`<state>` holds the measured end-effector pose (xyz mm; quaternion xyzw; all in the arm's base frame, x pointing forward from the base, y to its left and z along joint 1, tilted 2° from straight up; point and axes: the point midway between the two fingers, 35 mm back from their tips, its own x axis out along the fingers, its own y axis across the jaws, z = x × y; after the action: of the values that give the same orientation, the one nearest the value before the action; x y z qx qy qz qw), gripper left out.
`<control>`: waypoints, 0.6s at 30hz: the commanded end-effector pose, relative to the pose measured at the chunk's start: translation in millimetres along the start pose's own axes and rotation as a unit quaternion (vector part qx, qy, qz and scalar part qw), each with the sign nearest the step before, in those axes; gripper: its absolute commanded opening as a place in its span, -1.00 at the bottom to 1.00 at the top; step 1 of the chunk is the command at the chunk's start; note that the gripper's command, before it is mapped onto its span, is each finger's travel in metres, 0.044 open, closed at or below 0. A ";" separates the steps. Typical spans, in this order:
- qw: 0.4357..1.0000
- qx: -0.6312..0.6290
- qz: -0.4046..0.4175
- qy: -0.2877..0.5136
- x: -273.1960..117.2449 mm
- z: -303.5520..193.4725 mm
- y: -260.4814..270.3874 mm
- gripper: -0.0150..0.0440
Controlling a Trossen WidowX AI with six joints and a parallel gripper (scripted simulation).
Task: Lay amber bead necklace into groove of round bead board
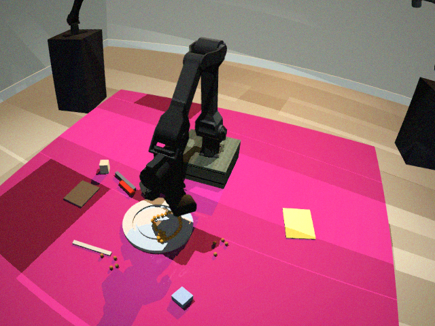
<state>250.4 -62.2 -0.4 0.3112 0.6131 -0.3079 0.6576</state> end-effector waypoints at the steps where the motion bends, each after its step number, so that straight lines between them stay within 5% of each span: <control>1: 1.000 -0.002 0.001 0.002 0.0 -5.0 -5.9 -0.49; 11: 1.000 -0.002 0.001 0.002 8.3 -5.1 -5.9 -0.49; 18: 1.000 0.000 0.000 0.000 4.9 -4.1 -5.5 0.13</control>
<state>243.2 -62.3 -6.1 0.3117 0.6140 -0.3081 0.6564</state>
